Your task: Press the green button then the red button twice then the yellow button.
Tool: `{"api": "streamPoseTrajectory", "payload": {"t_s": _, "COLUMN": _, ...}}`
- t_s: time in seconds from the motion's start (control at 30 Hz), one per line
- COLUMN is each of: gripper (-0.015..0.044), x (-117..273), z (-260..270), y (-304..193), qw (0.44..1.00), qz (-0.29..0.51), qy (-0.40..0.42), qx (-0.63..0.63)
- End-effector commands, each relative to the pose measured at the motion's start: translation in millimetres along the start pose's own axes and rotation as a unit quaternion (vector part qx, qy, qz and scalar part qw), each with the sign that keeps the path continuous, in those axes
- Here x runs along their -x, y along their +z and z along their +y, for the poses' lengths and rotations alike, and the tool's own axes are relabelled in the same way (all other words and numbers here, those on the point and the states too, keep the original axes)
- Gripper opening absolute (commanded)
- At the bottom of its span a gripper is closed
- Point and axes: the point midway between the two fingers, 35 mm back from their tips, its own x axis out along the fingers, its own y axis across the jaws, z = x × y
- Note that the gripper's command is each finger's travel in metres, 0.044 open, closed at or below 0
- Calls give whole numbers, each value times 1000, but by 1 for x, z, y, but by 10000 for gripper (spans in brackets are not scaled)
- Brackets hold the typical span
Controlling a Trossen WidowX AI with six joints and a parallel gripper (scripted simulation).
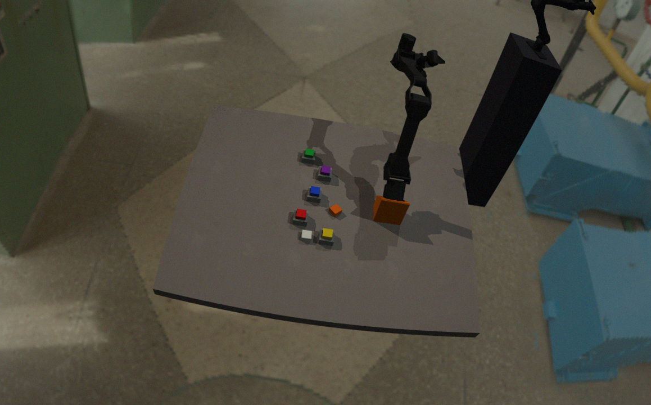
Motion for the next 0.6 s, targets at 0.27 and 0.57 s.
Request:
{"api": "streamPoseTrajectory", "payload": {"t_s": 0.27, "gripper": 400, "x": 32, "z": -78, "y": 12, "qw": 965, "qz": 36, "qy": -136, "qx": 220}}
{"api": "streamPoseTrajectory", "payload": {"t_s": 0.57, "gripper": 400, "x": 131, "z": -187, "y": 58, "qw": 737, "qz": 183, "qy": -299, "qx": 578}}
